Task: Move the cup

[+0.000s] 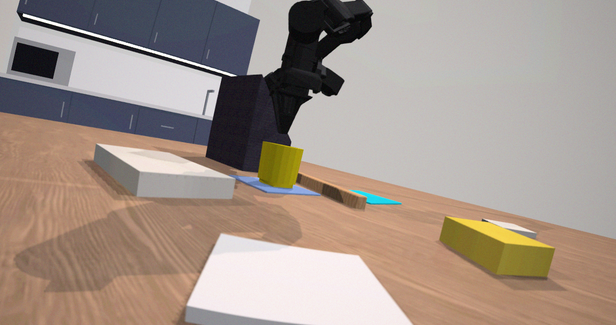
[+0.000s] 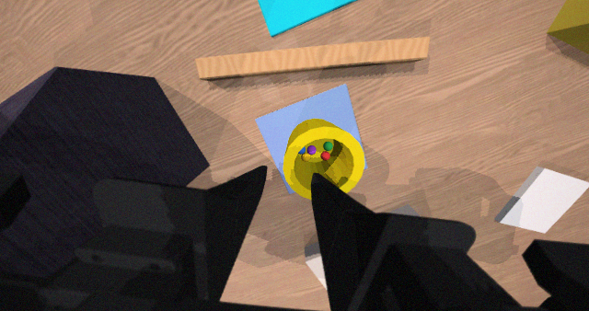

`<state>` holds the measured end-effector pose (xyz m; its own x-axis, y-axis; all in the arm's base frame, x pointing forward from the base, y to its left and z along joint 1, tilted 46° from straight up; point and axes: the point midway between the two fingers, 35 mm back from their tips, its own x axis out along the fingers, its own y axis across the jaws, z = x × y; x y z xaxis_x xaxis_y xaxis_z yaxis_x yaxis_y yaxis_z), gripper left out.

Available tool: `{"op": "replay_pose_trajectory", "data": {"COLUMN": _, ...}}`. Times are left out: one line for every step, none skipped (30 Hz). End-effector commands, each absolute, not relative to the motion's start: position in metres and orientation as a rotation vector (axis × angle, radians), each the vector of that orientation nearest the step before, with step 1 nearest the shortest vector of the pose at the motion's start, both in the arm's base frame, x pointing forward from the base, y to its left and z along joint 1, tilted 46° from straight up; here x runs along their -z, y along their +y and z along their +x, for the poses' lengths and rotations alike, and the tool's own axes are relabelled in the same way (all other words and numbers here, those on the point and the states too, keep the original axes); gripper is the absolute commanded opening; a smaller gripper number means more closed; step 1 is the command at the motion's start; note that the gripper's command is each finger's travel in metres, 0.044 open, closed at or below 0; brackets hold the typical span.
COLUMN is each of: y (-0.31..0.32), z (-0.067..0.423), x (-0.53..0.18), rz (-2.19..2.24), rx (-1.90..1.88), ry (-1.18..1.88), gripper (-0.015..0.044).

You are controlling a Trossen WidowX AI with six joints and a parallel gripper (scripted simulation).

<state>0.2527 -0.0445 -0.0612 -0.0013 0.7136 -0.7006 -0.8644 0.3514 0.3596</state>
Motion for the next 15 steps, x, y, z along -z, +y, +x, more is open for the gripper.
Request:
{"op": "replay_pose_trajectory", "data": {"y": -0.040, "z": 0.253, "x": 0.065, "rz": -0.188, "rx": -1.252, "ry": 0.954, "gripper": 0.0167}}
{"op": "replay_pose_trajectory", "data": {"y": -0.039, "z": 0.253, "x": 0.067, "rz": -0.188, "rx": -1.252, "ry": 0.954, "gripper": 0.0167}}
{"op": "replay_pose_trajectory", "data": {"y": -0.038, "z": 0.253, "x": 0.068, "rz": -0.188, "rx": -1.252, "ry": 0.954, "gripper": 0.0167}}
{"op": "replay_pose_trajectory", "data": {"y": -0.036, "z": 0.253, "x": 0.069, "rz": -0.188, "rx": -1.252, "ry": 0.954, "gripper": 0.0167}}
{"op": "replay_pose_trajectory", "data": {"y": -0.035, "z": 0.253, "x": 0.070, "rz": -0.188, "rx": -1.252, "ry": 0.954, "gripper": 0.0167}}
{"op": "replay_pose_trajectory", "data": {"y": -0.034, "z": 0.253, "x": 0.071, "rz": -0.188, "rx": -1.252, "ry": 0.954, "gripper": 0.0167}}
{"op": "replay_pose_trajectory", "data": {"y": -0.033, "z": 0.253, "x": 0.072, "rz": -0.188, "rx": -1.252, "ry": 0.954, "gripper": 0.0167}}
{"op": "replay_pose_trajectory", "data": {"y": -0.032, "z": 0.253, "x": 0.074, "rz": -0.188, "rx": -1.252, "ry": 0.954, "gripper": 0.0167}}
{"op": "replay_pose_trajectory", "data": {"y": -0.030, "z": 0.253, "x": 0.075, "rz": -0.188, "rx": -1.252, "ry": 0.954, "gripper": 0.0167}}
{"op": "replay_pose_trajectory", "data": {"y": -0.029, "z": 0.254, "x": 0.076, "rz": -0.188, "rx": -1.252, "ry": 0.954, "gripper": 0.0167}}
{"op": "replay_pose_trajectory", "data": {"y": -0.028, "z": 0.254, "x": 0.077, "rz": -0.188, "rx": -1.252, "ry": 0.954, "gripper": 0.0167}}
{"op": "replay_pose_trajectory", "data": {"y": -0.027, "z": 0.254, "x": 0.078, "rz": -0.188, "rx": -1.252, "ry": 0.954, "gripper": 0.0167}}
{"op": "replay_pose_trajectory", "data": {"y": -0.026, "z": 0.254, "x": 0.079, "rz": -0.188, "rx": -1.252, "ry": 0.954, "gripper": 0.0167}}
{"op": "replay_pose_trajectory", "data": {"y": -0.024, "z": 0.254, "x": 0.080, "rz": -0.188, "rx": -1.252, "ry": 0.954, "gripper": 0.0167}}
{"op": "replay_pose_trajectory", "data": {"y": -0.023, "z": 0.254, "x": 0.082, "rz": -0.188, "rx": -1.252, "ry": 0.954, "gripper": 0.0167}}
